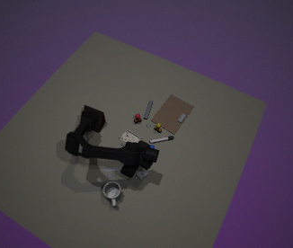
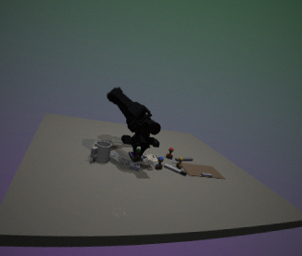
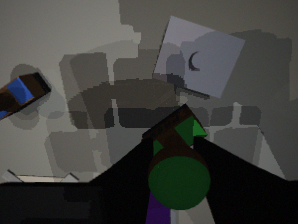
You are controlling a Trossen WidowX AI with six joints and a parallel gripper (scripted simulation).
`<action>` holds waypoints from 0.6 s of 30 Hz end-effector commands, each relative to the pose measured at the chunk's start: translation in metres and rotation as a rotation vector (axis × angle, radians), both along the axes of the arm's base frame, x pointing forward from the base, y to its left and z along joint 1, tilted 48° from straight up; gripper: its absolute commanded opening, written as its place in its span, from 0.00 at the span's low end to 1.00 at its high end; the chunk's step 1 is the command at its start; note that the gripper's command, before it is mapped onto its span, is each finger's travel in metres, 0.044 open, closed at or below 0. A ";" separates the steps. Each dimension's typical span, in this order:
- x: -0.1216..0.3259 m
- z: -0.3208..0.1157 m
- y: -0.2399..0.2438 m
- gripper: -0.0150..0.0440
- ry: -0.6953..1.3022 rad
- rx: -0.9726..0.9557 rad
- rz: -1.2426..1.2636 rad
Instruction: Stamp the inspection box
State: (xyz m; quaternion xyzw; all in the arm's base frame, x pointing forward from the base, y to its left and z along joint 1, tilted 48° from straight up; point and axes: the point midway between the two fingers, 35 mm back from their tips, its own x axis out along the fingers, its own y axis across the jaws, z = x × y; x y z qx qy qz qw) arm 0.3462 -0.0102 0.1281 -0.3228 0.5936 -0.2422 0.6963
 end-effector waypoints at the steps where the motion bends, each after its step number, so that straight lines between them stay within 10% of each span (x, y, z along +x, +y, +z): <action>1: 0.001 0.002 0.003 0.25 -0.006 0.006 0.000; 18: -0.001 0.008 0.009 0.25 -0.006 0.007 0.000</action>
